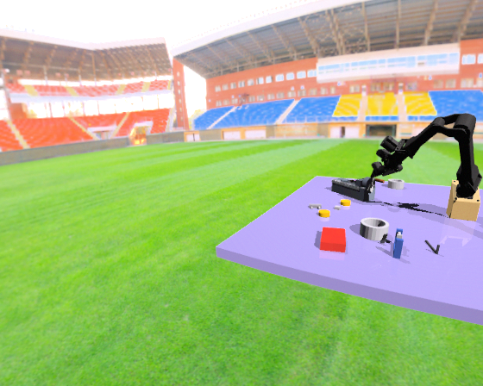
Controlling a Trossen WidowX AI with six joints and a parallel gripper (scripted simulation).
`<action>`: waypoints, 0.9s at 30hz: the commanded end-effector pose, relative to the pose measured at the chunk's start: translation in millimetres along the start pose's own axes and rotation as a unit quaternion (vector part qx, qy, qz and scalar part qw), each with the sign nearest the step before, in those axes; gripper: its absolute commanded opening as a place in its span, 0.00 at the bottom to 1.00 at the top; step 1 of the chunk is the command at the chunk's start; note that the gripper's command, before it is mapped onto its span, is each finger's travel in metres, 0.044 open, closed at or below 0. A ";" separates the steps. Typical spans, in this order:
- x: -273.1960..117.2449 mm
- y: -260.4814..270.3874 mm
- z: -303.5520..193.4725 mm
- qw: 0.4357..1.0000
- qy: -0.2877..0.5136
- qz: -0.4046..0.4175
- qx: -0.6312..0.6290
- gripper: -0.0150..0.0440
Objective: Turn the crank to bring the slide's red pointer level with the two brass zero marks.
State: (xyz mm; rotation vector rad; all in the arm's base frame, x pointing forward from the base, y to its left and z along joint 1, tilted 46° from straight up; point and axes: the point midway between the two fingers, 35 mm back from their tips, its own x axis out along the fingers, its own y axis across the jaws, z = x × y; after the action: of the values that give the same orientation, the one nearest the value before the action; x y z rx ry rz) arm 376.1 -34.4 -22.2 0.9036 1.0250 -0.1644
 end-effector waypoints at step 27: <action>29.4 -2.8 -33.0 1.000 0.003 -0.003 0.004 0.87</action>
State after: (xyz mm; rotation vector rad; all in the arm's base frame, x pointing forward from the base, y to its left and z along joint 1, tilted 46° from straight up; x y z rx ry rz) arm 370.2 -4.9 -50.9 0.9068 1.0285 -0.1631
